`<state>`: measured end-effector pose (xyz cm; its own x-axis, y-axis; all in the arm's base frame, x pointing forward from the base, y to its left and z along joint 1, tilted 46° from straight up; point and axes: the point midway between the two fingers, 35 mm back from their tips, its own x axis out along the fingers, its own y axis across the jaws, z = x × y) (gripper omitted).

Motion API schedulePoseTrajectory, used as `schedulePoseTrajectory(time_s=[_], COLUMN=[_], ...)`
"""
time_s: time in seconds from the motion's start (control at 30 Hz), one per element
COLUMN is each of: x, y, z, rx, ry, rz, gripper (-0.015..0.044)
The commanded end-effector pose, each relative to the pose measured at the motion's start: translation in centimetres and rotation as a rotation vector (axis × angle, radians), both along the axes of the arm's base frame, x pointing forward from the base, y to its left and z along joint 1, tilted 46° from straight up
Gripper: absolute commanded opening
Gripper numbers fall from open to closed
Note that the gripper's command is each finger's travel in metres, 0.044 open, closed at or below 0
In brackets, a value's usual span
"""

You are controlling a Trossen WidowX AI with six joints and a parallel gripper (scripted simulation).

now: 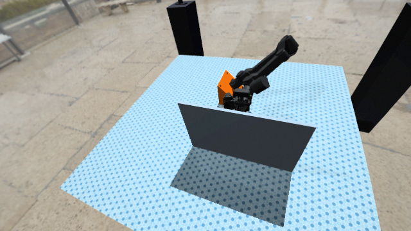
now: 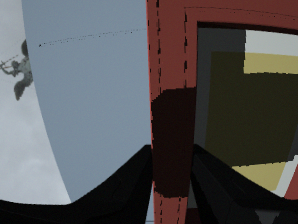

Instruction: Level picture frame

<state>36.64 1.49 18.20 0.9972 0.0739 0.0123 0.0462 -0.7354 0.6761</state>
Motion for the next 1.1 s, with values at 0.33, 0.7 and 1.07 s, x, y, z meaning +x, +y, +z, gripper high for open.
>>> schedulePoseTrajectory(time_s=[0.33, 0.7, 1.07], x=[0.0, -1.1, -8.6], y=[0.0, -0.1, -0.3], z=[0.0, 0.4, 0.2], rx=[-0.031, -0.015, 0.100], ry=[-0.002, -0.001, 0.011], rz=[-0.001, -0.001, 0.000], gripper=[0.0131, 0.0260, 0.0260])
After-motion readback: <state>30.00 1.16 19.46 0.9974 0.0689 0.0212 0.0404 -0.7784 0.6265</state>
